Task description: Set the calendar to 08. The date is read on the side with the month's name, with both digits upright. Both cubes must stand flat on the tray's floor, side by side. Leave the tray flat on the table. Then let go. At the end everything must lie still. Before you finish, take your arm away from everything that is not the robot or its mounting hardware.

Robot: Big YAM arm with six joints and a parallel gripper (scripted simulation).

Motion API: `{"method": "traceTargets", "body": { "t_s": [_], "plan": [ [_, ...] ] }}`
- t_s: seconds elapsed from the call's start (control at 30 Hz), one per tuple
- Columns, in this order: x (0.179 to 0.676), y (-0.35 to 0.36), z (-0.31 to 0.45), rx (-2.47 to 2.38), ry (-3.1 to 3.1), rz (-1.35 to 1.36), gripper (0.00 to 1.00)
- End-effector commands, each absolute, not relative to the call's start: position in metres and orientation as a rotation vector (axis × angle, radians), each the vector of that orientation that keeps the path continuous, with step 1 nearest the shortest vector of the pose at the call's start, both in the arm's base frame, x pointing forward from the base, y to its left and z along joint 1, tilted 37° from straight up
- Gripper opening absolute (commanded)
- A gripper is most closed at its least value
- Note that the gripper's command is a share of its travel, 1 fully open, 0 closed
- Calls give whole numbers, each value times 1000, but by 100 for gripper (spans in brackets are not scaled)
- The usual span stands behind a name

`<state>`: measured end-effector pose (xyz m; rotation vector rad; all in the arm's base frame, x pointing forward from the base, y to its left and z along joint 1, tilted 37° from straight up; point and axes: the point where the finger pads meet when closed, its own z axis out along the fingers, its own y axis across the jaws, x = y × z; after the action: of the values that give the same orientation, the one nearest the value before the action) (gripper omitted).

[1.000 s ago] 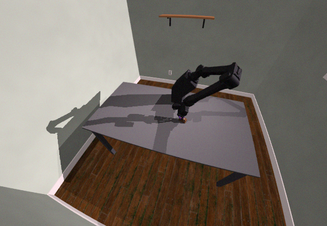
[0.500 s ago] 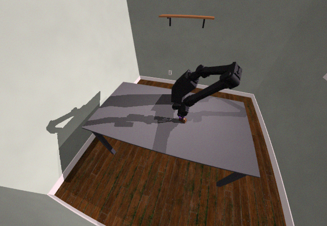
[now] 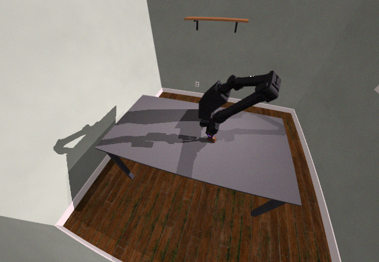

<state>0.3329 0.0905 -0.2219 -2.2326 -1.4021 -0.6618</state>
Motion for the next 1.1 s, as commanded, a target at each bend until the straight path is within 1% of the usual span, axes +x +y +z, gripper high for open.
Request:
{"method": "traceTargets", "body": {
  "t_s": [0.0,1.07],
  "plan": [
    [328,79,-214,-2252,-1379,-665,26],
    [327,76,-210,-2253,-1379,-668,26]
  ]
}}
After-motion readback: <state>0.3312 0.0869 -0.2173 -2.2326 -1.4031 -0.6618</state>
